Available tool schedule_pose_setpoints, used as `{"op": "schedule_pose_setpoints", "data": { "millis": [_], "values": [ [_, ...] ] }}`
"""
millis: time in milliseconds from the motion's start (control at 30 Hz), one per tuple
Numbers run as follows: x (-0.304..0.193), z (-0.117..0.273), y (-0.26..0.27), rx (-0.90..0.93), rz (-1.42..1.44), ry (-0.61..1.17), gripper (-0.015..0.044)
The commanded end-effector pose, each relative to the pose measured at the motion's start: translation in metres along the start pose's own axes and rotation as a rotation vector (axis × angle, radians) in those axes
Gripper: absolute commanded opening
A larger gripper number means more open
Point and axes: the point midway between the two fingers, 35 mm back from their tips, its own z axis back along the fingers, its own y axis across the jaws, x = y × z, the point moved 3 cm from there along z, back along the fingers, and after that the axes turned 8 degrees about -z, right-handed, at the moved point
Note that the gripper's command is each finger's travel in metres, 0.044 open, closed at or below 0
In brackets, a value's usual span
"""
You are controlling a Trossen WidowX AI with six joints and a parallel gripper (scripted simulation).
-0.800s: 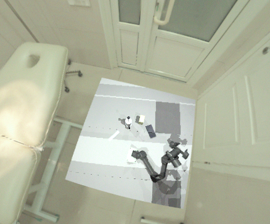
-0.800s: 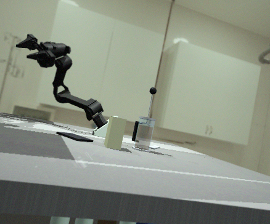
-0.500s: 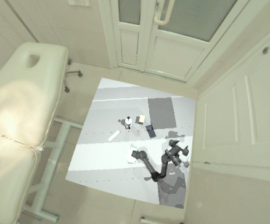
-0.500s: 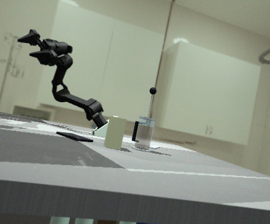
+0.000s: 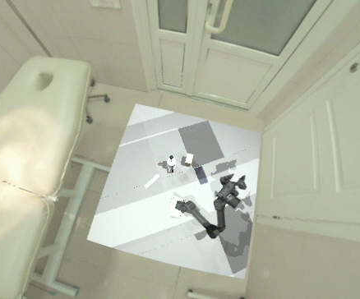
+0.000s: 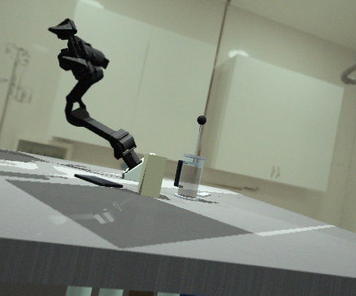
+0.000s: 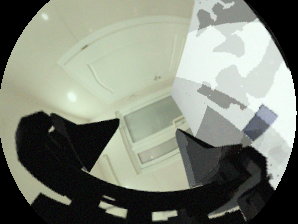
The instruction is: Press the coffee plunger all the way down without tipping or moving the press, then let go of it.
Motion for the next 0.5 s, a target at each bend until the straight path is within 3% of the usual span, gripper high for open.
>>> {"op": "schedule_pose_setpoints", "data": {
  "millis": [0, 467],
  "values": [
    [-0.029, 0.0, -0.011, -0.028, 0.14, 0.085, 0.044],
    [-0.112, 0.021, -0.062, -0.095, 0.584, 0.351, 0.044]
  ]
}}
